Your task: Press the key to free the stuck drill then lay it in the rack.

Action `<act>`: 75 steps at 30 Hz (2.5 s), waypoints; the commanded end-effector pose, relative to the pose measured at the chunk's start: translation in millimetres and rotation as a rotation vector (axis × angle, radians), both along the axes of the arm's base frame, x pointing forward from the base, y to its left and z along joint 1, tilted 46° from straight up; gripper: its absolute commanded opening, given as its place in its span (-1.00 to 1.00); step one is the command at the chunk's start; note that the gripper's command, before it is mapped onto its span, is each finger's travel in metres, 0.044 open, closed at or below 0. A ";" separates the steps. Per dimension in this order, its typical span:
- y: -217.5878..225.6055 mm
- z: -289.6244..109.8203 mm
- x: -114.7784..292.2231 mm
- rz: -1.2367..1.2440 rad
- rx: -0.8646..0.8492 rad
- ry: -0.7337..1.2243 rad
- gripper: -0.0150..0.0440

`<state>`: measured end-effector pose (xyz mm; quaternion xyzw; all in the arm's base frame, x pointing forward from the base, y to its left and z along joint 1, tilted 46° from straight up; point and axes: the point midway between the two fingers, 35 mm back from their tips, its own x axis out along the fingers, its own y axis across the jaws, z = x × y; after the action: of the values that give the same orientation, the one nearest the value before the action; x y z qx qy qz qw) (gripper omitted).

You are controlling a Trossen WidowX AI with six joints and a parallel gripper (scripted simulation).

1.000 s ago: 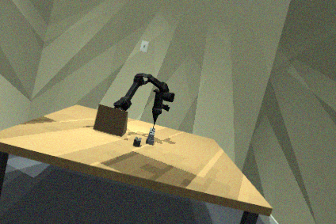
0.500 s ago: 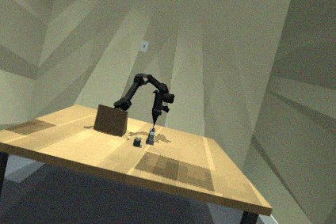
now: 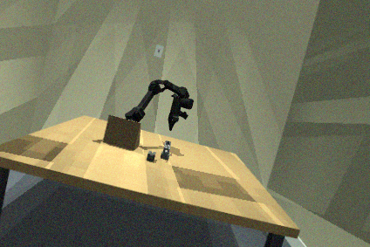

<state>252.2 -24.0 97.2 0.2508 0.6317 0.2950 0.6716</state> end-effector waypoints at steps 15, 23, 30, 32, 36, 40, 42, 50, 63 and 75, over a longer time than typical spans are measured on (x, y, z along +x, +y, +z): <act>-37.7 -112.5 24.6 0.736 -0.029 -0.739 1.00; -43.6 -158.7 22.6 1.008 -0.036 -1.012 1.00; -44.8 -175.9 20.5 1.108 -0.038 -1.113 1.00; -44.8 -175.9 20.5 1.108 -0.038 -1.113 1.00; -44.8 -175.9 20.5 1.108 -0.038 -1.113 1.00; -44.8 -175.9 20.5 1.108 -0.038 -1.113 1.00; -44.8 -175.9 20.5 1.108 -0.038 -1.113 1.00; -43.4 -176.7 20.6 1.108 -0.038 -1.113 1.00; -25.5 -187.2 21.6 1.108 -0.039 -1.113 1.00; -8.0 -196.4 21.1 1.107 -0.037 -1.114 1.00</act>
<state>274.2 -37.5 -96.6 -0.3000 0.2409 0.6588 0.6465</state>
